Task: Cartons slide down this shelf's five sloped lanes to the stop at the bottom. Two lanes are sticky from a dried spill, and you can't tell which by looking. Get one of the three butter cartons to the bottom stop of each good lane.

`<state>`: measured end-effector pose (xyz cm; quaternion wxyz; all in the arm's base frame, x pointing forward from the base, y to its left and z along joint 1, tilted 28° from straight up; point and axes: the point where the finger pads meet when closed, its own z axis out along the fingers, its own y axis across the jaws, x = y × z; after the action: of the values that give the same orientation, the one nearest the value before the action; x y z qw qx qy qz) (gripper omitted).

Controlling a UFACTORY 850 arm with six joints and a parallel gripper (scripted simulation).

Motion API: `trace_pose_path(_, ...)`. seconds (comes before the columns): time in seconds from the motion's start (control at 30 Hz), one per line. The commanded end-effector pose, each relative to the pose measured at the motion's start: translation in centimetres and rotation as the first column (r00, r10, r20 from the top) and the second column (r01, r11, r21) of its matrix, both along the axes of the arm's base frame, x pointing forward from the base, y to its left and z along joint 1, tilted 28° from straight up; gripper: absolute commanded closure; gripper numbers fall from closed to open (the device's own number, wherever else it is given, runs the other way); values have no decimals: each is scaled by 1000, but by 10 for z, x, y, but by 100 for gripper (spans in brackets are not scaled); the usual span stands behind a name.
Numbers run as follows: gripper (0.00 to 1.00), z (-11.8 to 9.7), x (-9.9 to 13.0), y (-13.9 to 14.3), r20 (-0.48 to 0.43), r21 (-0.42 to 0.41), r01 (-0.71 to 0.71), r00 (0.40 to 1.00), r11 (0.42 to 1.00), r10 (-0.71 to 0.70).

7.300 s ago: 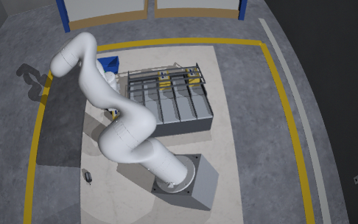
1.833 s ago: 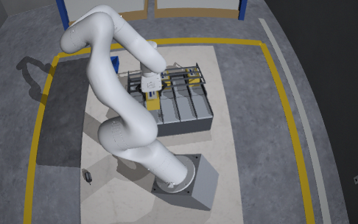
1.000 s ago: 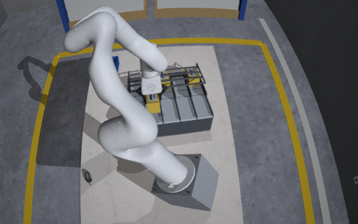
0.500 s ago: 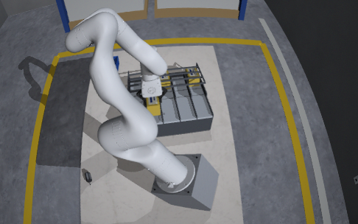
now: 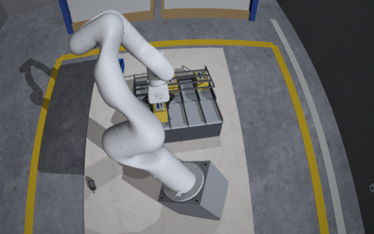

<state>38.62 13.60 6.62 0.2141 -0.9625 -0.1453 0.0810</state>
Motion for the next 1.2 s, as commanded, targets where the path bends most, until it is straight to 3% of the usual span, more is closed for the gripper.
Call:
trace_pose_path(0.0, 100, 1, 0, 0, 1, 1, 1, 1000, 1000, -1)
trace_pose_path(1.17, 100, -4, 0, 2, 1, 1, 0, 1000, 1000, 0)
